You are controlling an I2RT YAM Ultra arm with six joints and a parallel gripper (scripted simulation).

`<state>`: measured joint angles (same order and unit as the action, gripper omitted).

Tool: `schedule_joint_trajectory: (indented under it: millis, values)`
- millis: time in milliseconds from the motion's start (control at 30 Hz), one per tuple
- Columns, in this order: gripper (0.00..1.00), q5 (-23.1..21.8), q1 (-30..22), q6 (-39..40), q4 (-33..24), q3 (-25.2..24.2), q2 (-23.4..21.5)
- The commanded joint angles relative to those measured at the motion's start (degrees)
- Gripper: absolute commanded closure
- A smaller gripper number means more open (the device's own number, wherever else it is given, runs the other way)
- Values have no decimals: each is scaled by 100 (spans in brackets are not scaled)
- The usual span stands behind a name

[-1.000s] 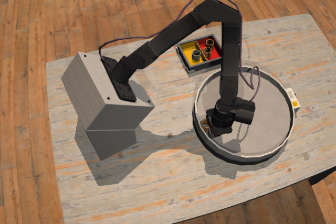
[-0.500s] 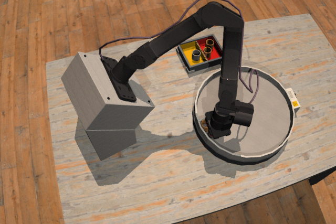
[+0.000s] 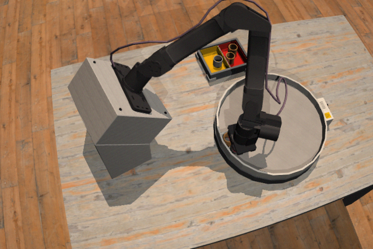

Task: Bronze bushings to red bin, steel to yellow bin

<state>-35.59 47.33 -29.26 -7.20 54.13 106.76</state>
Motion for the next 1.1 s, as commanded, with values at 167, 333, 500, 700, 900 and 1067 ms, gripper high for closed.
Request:
schedule_joint_trajectory:
  millis: [167, 333, 500, 700, 900, 1067]
  values:
    - [86, 35, 73, 27, 28, 90, -89]
    - [86, 35, 73, 27, 28, 90, -89]
    - [86, 35, 73, 27, 28, 90, -89]
    - [86, 35, 73, 27, 28, 90, -89]
    - [100, -40, 62, 12, -62, -12, -83]
    - [100, -41, 62, 11, -45, -12, -83]
